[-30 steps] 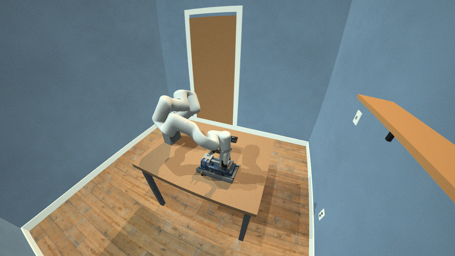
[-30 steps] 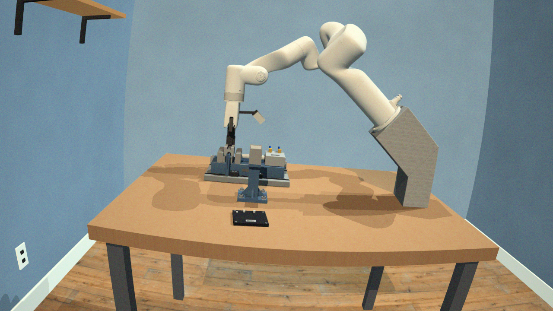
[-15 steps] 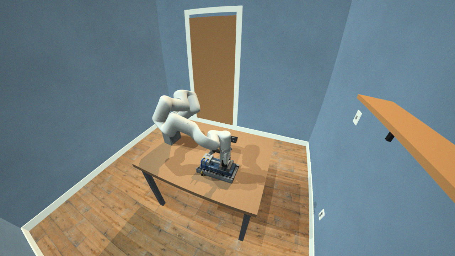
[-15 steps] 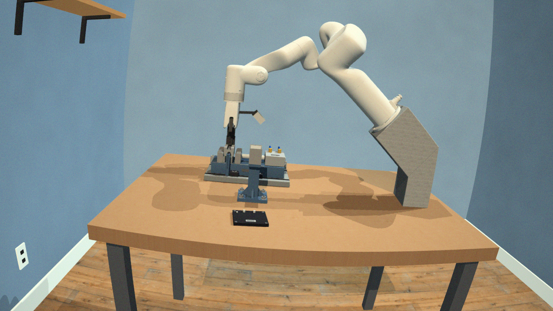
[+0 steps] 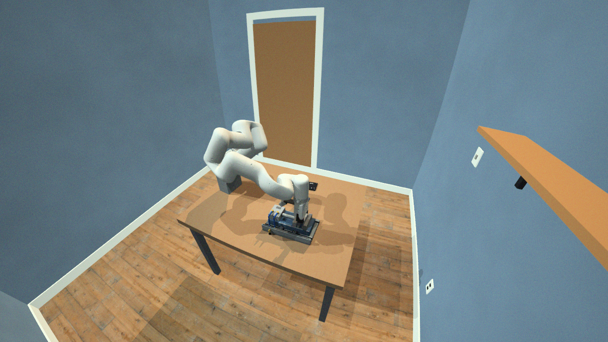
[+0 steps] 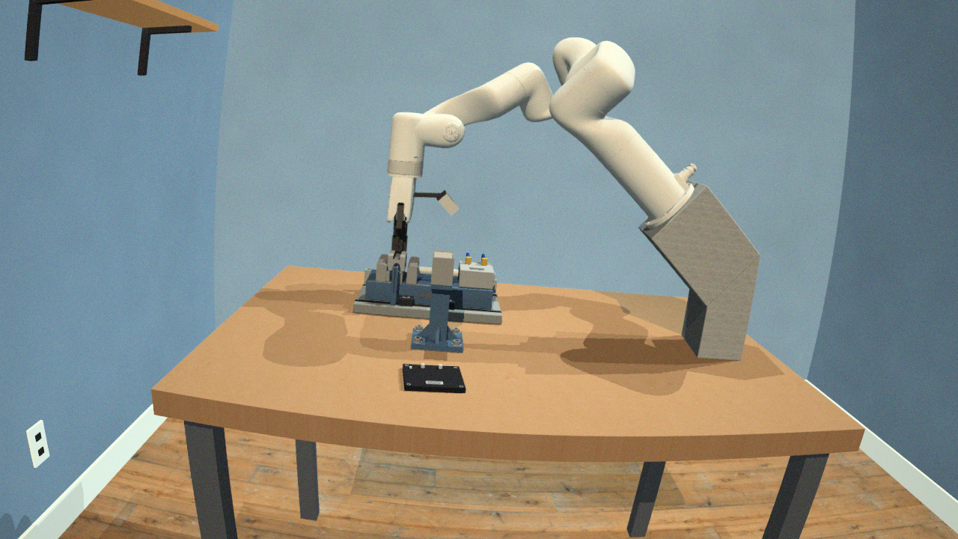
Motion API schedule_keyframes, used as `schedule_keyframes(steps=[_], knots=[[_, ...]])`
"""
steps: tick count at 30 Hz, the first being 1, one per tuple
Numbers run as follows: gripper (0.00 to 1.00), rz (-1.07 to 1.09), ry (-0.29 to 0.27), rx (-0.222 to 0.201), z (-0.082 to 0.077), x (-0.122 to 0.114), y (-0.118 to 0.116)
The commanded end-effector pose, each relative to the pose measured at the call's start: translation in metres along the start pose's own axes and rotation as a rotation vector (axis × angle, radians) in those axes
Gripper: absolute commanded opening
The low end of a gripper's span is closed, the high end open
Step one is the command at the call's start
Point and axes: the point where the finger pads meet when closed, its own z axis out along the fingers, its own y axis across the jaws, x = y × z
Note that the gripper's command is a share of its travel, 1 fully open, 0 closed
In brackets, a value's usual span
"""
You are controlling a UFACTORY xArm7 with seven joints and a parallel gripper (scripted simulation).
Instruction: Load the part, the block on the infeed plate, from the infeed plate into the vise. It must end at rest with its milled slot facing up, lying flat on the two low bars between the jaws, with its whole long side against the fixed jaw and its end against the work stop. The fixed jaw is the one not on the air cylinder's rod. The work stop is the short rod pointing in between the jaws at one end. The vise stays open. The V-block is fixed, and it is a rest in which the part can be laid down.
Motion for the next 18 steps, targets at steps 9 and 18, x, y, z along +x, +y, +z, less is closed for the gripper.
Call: schedule_keyframes(steps=[9,18], knots=[[0.0,-0.001,-0.003,0.0,-0.001,-0.001,0.0018],[0.0,-0.001,-0.003,0.0,-0.001,-0.001,0.0025]])
